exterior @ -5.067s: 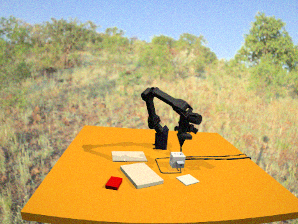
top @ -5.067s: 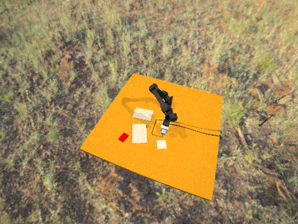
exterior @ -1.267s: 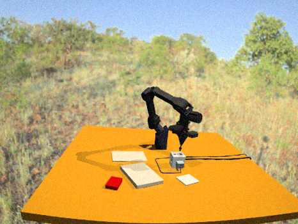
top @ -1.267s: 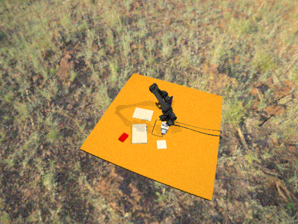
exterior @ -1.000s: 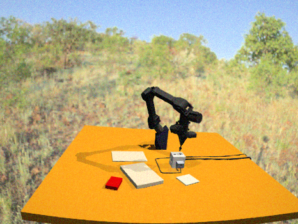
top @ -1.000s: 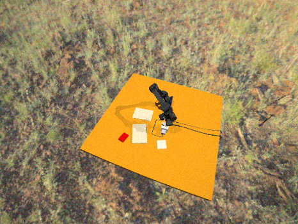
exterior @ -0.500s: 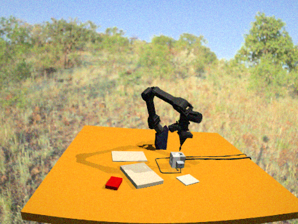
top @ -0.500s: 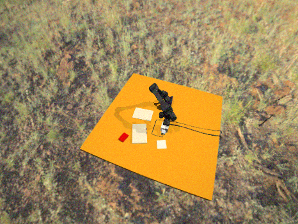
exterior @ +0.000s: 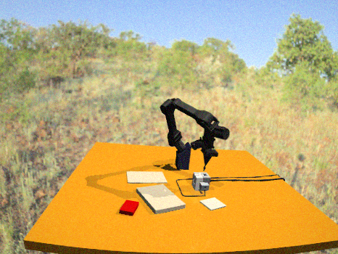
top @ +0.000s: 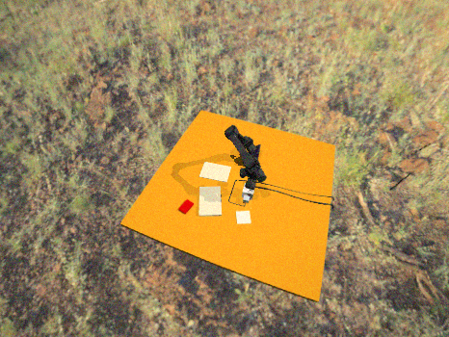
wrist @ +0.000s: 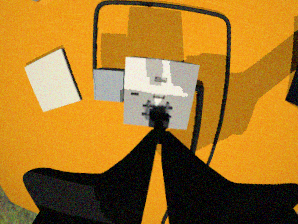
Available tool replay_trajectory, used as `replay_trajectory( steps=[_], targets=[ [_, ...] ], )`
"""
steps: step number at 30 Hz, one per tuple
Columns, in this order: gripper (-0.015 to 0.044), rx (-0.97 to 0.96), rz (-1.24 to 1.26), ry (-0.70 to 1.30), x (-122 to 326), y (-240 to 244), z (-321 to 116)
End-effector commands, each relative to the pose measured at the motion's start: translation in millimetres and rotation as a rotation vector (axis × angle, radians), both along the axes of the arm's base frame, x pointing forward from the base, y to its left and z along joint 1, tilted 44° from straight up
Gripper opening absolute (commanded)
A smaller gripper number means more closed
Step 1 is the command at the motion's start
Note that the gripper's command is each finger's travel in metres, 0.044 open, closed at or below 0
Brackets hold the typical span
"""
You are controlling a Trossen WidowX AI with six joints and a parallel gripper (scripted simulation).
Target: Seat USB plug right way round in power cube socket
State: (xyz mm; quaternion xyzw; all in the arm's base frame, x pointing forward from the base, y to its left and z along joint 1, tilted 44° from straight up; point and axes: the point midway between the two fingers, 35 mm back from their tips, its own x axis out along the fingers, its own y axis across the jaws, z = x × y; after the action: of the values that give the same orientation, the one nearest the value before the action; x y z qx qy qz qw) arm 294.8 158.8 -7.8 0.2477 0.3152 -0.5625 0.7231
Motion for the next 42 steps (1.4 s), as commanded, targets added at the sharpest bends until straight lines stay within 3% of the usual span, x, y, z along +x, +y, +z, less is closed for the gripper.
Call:
replay_trajectory(
  steps=[1, 42],
  targets=[
    [0.0, 0.002, 0.001, 0.001, 0.0, -0.1, -0.5],
    [0.0, 0.025, 0.006, 0.013, 0.2, -1.9, -5.4]
  ],
)
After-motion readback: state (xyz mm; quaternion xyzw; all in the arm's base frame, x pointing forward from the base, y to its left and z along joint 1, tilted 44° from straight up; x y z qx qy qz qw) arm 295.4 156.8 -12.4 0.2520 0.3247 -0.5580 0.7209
